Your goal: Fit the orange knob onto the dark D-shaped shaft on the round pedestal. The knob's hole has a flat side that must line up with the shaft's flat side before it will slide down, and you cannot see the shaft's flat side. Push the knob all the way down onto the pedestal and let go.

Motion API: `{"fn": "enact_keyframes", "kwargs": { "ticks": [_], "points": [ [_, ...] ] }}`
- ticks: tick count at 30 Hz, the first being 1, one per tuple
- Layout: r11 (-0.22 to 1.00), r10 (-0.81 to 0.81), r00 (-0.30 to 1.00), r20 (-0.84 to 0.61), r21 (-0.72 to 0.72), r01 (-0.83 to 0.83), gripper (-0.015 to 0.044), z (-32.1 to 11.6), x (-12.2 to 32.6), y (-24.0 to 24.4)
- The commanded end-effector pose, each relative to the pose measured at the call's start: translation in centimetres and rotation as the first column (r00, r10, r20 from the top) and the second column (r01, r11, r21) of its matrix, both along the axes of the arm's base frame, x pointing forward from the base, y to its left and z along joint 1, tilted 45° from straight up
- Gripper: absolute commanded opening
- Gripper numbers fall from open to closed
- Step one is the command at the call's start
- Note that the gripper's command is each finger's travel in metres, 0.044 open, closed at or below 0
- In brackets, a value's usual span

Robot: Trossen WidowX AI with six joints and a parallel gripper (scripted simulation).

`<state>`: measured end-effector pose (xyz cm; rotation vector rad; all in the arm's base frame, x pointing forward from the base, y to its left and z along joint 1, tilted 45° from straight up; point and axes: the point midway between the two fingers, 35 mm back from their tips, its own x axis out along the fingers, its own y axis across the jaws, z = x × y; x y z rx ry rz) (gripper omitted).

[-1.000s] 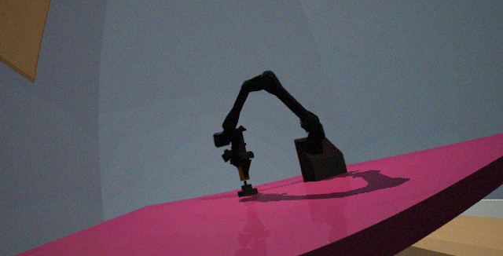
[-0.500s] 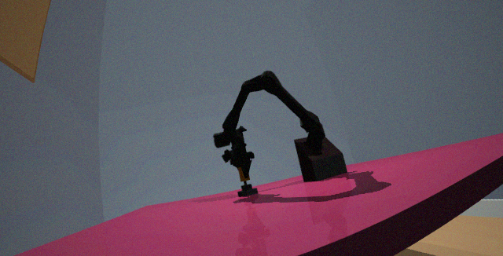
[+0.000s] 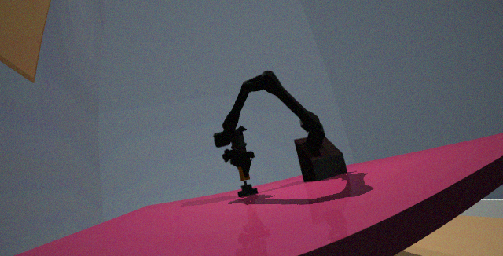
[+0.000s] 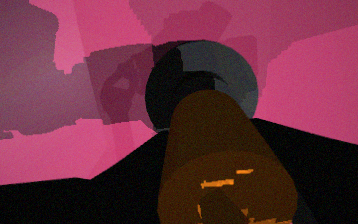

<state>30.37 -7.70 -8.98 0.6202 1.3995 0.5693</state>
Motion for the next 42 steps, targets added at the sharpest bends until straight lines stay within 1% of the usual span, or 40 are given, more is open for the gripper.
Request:
{"fn": "enact_keyframes", "kwargs": {
  "ticks": [1, 4, 6, 39, 42],
  "points": [
    [0.999, 0.036, 0.999, 0.037, -0.006, -0.035, 0.0000, 0.13, 0.12, -0.13],
    [0.993, 0.118, 0.986, 0.115, -0.023, -0.116, 0.0000, 0.08, 0.16, -0.10],
    [0.989, 0.147, 0.979, 0.143, -0.030, -0.144, 0.0000, -0.01, 0.15, -0.01],
    [0.989, 0.147, 0.979, 0.143, -0.030, -0.144, 0.0000, 0.16, 0.12, -0.10],
    [0.983, 0.185, 0.966, 0.178, -0.041, -0.181, 0.0000, 0.16, 0.14, -0.11]
  ]
}}
